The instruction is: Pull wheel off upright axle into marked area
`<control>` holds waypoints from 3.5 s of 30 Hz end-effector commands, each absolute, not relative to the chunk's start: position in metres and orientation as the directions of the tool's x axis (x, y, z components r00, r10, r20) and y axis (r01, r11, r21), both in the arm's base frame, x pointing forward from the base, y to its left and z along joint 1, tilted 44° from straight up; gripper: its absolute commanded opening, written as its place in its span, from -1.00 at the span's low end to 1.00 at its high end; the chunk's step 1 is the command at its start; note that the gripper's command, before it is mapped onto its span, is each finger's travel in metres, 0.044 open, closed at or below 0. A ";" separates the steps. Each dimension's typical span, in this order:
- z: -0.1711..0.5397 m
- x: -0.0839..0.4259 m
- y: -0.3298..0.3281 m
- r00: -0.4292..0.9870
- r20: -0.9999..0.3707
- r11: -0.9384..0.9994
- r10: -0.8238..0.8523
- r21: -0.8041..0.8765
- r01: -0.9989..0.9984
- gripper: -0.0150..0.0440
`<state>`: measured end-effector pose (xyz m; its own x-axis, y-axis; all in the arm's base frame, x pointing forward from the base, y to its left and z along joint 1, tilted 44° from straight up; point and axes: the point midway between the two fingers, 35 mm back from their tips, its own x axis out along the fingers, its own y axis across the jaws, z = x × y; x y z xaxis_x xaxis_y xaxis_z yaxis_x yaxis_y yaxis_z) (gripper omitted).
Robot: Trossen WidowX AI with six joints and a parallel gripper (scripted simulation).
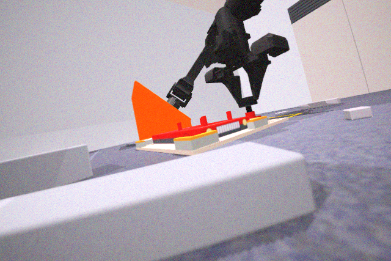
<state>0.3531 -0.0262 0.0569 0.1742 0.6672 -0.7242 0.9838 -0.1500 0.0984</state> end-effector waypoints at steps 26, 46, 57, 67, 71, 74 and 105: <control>0.065 0.351 -0.035 0.183 -0.725 -0.157 0.664 0.104 0.982 -0.49; 0.070 0.350 -0.040 0.185 -0.725 -0.159 0.664 0.104 0.982 -0.49; 0.075 0.348 -0.045 0.185 -0.725 -0.160 0.664 0.104 0.982 -0.49; 0.093 0.341 -0.057 0.181 -0.722 -0.163 0.667 0.095 0.982 -0.49; 0.106 0.335 -0.045 0.181 -0.724 -0.163 0.666 0.096 0.982 -0.49; 0.115 0.330 -0.035 0.181 -0.724 -0.163 0.665 0.096 0.982 -0.49; 0.131 0.304 0.036 0.184 -0.724 -0.161 0.665 0.101 0.982 -0.49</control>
